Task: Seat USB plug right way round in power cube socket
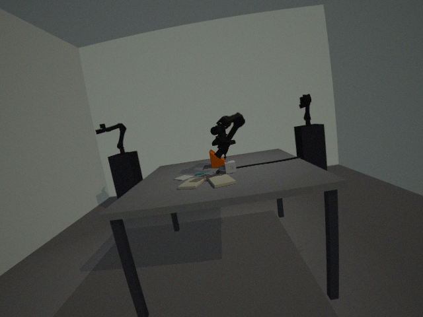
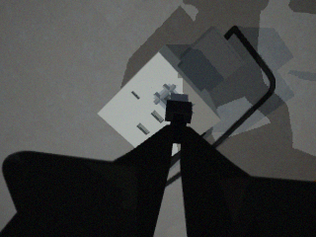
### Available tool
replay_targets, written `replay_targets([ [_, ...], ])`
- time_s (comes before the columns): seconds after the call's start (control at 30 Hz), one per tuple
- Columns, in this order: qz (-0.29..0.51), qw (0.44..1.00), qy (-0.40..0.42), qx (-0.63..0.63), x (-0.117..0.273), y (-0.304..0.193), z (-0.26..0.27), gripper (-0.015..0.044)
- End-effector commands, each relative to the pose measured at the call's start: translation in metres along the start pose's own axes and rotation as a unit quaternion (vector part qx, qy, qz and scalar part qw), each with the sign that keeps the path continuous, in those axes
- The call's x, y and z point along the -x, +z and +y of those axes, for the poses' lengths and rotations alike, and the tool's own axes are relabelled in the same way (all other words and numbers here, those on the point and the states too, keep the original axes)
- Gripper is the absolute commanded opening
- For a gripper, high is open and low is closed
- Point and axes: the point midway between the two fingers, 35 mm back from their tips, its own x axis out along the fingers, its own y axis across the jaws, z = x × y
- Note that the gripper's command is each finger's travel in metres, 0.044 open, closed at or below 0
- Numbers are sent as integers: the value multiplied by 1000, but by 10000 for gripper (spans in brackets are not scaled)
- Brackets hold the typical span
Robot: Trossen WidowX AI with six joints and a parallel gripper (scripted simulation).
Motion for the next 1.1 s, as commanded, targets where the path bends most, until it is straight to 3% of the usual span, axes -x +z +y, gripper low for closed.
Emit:
replay_targets([
  [0.0,-1,999,0,-50,0,0,0,0],
  [0.77,-1,940,0,-342,0,0,0,0],
  [1.07,-1,937,0,-350,0,0,0,0],
])
